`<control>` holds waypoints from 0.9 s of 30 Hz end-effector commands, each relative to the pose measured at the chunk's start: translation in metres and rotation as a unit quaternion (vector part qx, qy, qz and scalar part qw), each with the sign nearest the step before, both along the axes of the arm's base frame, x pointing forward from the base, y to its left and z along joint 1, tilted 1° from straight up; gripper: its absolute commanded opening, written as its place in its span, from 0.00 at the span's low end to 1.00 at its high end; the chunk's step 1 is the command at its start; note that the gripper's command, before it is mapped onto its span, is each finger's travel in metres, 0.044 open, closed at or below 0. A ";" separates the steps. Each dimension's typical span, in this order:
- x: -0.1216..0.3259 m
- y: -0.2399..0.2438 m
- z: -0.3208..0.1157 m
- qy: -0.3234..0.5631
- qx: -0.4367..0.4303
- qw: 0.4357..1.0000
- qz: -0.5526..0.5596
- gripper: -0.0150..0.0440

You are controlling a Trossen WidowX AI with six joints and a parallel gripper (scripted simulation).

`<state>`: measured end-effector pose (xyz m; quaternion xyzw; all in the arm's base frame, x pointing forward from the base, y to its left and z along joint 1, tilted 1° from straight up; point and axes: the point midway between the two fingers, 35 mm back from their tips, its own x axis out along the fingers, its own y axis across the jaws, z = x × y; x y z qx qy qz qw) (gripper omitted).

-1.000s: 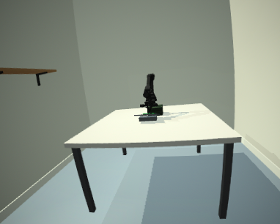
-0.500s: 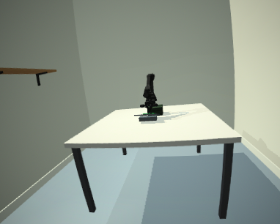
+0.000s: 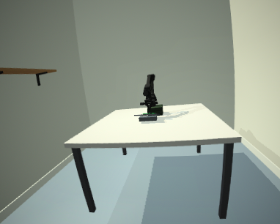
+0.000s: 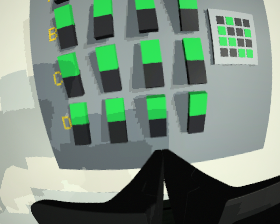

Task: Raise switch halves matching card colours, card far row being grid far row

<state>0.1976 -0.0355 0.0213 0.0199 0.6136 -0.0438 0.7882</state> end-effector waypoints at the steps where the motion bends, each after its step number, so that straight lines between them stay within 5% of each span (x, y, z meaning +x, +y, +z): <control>1: -0.003 0.001 0.038 -0.012 -0.002 1.000 0.002 0.25; 6: -0.002 0.001 0.041 -0.012 -0.002 1.000 0.003 0.25; 13: 0.061 0.011 0.065 -0.015 -0.001 1.000 0.003 0.25; 27: 0.062 0.012 0.065 -0.014 -0.001 1.000 0.002 0.25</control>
